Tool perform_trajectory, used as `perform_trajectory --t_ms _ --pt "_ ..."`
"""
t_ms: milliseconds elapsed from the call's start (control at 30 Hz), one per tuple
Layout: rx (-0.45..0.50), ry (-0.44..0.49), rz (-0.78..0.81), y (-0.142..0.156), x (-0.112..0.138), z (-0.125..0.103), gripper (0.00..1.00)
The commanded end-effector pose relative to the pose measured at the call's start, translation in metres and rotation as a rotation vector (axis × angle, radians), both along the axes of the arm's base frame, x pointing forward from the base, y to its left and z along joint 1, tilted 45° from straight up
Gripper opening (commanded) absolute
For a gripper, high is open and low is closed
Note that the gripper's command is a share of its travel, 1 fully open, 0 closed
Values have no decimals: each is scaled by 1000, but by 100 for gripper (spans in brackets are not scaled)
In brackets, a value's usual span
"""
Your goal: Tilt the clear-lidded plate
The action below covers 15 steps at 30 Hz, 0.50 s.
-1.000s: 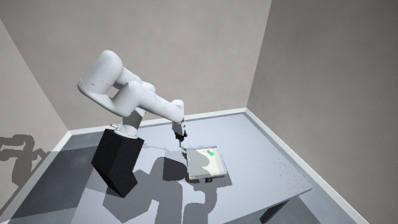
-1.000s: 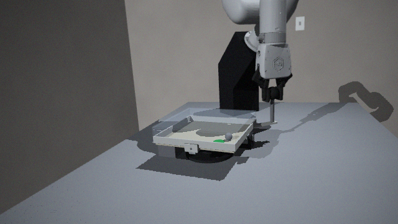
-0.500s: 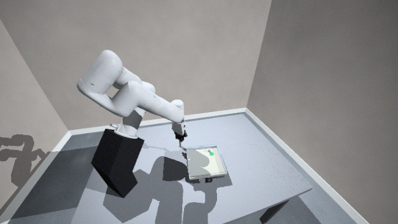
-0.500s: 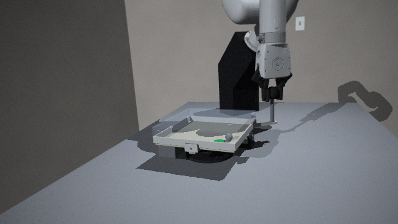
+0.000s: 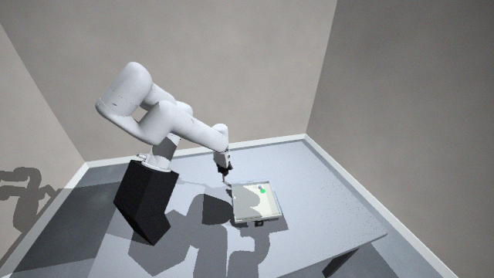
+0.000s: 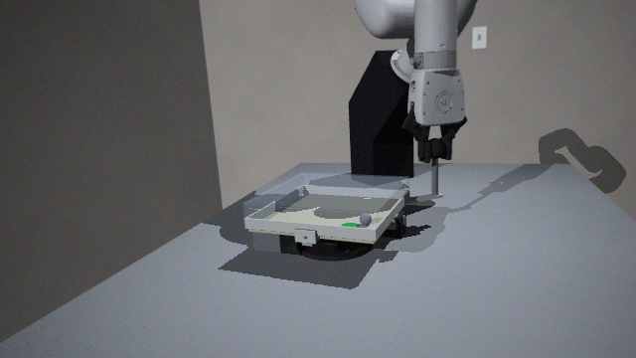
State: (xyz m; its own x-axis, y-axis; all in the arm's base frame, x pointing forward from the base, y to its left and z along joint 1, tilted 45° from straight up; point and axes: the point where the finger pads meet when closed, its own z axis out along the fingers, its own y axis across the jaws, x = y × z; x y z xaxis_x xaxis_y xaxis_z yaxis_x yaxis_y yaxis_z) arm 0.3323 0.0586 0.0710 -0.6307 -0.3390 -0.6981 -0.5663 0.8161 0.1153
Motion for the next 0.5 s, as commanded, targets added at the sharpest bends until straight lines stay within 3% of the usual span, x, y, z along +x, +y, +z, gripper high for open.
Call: perform_trajectory --t_ms 0,467 --pt "-1 -2 0 -1 0 1 0" --pt "-1 -2 0 -1 0 2 0"
